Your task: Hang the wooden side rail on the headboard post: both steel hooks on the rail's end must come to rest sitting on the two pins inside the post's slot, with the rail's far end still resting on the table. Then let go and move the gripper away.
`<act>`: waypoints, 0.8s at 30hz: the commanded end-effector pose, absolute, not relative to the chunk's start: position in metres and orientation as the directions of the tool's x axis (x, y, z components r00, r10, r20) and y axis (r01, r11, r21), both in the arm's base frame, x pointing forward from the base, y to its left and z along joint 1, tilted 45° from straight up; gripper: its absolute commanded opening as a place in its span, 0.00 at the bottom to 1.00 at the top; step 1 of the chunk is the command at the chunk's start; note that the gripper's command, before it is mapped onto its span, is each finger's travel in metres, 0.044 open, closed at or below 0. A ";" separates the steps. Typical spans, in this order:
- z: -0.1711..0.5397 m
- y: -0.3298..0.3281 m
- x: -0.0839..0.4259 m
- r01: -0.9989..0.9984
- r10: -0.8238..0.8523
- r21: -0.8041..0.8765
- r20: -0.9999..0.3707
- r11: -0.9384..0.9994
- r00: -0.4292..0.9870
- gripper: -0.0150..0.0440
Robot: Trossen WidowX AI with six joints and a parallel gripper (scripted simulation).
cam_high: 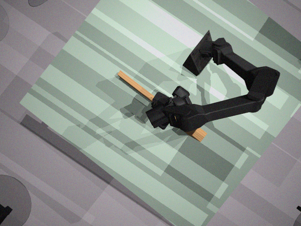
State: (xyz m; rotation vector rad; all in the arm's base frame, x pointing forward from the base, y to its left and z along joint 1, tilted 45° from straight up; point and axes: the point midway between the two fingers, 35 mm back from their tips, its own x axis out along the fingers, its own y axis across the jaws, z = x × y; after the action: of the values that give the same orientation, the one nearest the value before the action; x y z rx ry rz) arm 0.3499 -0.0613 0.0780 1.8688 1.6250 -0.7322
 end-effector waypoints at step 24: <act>0.035 -0.021 0.356 0.993 0.693 0.030 -0.713 -0.116 0.103 1.00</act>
State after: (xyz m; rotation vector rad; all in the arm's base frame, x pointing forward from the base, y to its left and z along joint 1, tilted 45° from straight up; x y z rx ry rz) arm 0.3573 -0.0261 0.0405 1.8663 1.6286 -0.7503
